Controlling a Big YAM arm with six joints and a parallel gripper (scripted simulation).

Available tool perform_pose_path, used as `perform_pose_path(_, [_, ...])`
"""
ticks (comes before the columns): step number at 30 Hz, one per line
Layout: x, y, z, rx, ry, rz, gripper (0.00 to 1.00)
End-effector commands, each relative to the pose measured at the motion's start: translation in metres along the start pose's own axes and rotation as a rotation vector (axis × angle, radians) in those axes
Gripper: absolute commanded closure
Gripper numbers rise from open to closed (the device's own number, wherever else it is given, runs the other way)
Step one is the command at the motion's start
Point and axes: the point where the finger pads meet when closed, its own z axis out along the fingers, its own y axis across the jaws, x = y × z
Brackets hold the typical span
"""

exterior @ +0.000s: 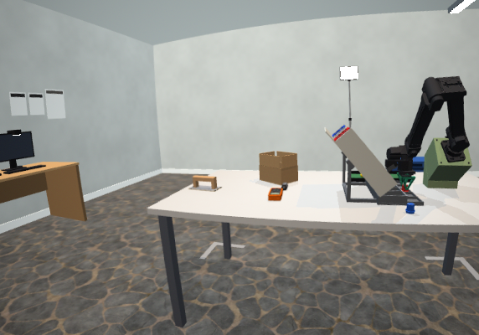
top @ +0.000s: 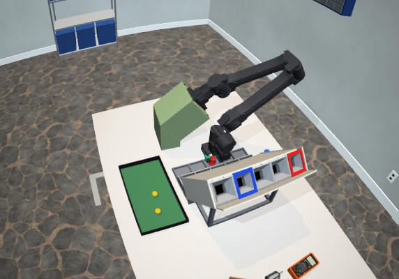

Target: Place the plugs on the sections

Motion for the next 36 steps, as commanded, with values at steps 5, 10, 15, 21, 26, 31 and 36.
perform_pose_path(5, [0.008, -0.002, 0.003, 0.003, 0.016, 0.020, 0.41])
perform_pose_path(10, [0.008, -0.002, 0.003, 0.003, 0.016, 0.020, 0.41])
perform_pose_path(15, [0.008, -0.002, 0.003, 0.003, 0.016, 0.020, 0.41])
perform_pose_path(21, [0.008, -0.002, 0.003, 0.003, 0.016, 0.020, 0.41])
perform_pose_path(26, [0.008, -0.002, 0.003, 0.003, 0.016, 0.021, 0.41])
perform_pose_path(31, [0.007, -0.005, -0.003, 0.004, 0.006, 0.026, 0.41])
perform_pose_path(36, [0.000, -0.002, -0.007, 0.003, -0.011, 0.007, 0.41])
